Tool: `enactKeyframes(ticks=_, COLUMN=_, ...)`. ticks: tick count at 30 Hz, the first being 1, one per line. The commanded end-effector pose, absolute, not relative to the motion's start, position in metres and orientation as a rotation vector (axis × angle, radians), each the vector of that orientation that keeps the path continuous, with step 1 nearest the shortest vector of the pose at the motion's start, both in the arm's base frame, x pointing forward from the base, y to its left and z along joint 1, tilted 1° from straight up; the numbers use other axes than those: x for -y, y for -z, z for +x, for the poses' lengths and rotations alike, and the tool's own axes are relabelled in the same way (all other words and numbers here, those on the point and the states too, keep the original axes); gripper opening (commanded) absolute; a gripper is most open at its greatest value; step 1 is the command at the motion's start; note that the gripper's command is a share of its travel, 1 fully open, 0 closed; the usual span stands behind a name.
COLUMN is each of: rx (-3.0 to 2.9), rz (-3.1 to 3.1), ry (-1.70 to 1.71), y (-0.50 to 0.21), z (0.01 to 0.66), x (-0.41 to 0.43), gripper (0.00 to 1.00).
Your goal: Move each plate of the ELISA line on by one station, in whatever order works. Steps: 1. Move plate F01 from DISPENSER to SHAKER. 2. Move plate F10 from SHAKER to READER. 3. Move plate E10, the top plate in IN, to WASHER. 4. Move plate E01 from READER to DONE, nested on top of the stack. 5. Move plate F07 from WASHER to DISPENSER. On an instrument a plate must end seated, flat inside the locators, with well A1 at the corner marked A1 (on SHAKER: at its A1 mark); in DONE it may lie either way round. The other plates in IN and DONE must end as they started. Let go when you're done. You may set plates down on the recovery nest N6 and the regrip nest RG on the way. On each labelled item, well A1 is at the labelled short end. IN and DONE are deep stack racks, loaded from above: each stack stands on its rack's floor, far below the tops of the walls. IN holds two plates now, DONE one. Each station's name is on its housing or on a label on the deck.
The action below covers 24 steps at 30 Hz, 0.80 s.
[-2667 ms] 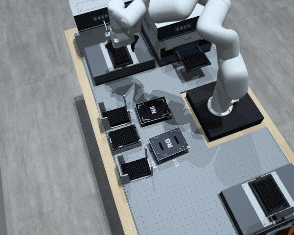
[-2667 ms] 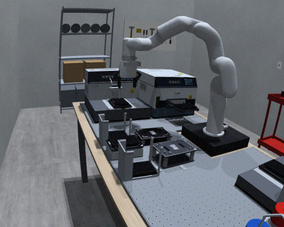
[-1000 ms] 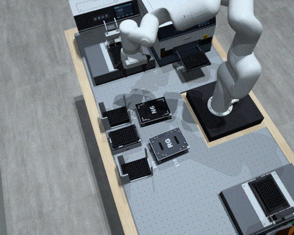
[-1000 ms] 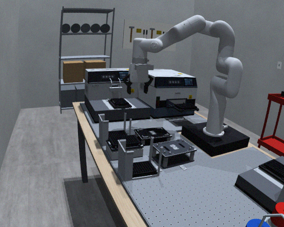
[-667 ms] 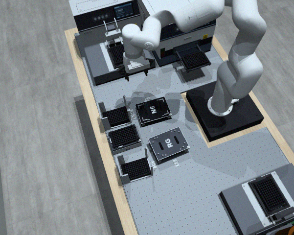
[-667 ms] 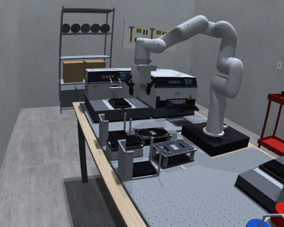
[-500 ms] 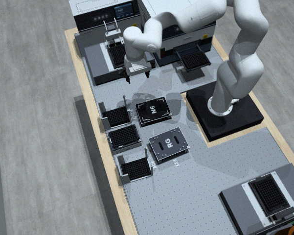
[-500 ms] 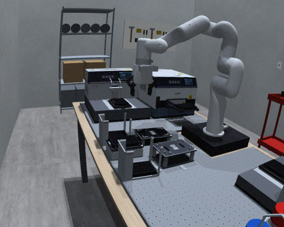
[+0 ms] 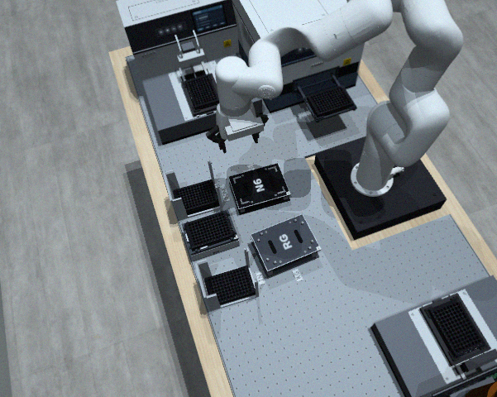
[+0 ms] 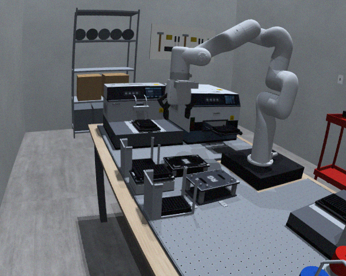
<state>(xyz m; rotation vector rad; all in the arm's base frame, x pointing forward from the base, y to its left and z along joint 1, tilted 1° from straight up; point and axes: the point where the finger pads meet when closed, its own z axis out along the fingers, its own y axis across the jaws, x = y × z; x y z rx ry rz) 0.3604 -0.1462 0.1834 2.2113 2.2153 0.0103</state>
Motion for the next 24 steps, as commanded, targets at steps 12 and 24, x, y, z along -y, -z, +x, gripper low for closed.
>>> enactKeyframes(ticks=12, rx=-2.212, rz=2.209, ry=-0.014, y=-0.185, z=0.349, x=0.104, gripper=1.00)
enactKeyframes(ticks=24, rx=-2.212, rz=2.209, ry=-0.014, y=-0.184, z=0.334, x=0.070, gripper=1.00)
